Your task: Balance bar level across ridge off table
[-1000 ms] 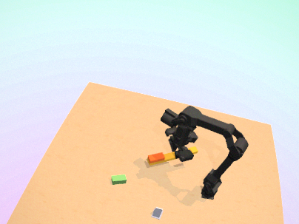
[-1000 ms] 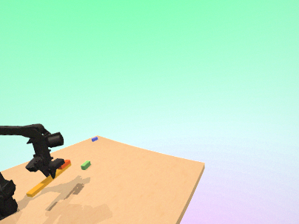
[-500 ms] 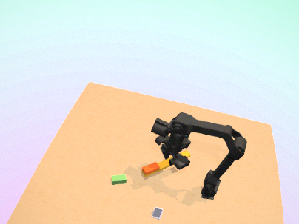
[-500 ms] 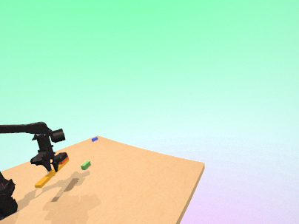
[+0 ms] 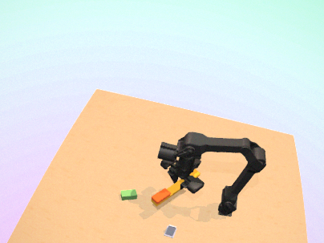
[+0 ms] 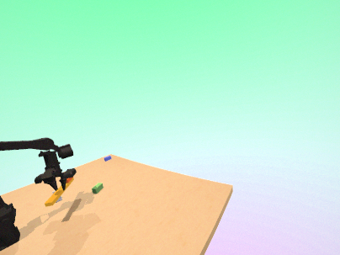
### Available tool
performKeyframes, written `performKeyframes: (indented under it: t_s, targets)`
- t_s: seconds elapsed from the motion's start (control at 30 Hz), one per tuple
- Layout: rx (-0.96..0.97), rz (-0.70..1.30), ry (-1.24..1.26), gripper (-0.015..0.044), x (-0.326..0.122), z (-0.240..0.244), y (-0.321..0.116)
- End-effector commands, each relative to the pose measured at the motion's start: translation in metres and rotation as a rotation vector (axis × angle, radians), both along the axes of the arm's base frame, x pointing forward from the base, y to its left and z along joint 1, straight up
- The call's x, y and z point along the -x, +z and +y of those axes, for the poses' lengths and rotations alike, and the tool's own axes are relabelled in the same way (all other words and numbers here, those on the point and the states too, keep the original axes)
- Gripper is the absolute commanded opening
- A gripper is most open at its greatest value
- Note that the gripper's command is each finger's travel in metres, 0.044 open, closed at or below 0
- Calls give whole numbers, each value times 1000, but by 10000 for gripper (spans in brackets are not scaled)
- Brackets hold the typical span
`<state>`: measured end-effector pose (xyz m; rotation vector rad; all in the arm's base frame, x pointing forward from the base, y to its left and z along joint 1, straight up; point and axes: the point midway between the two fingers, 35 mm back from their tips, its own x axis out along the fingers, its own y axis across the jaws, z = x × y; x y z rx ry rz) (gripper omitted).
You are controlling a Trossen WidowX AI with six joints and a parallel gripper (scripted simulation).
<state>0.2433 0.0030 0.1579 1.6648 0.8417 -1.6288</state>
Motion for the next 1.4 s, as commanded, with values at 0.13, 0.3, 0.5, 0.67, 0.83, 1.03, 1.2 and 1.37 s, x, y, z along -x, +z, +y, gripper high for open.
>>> performKeyframes:
  t_s: [0.13, 0.3, 0.5, 0.67, 0.83, 1.03, 1.2, 1.37]
  targets:
    - [2, 1, 108, 0, 0, 32, 1]
    - [1, 1, 174, 0, 3, 51, 1]
    - [1, 1, 255, 0, 7, 74, 1]
    - [1, 1, 325, 0, 11, 93, 1]
    - [1, 0, 395, 0, 17, 111, 2]
    - [1, 0, 479, 0, 24, 132, 2]
    - [1, 0, 497, 0, 24, 136, 1]
    - [1, 0, 497, 0, 24, 137, -5]
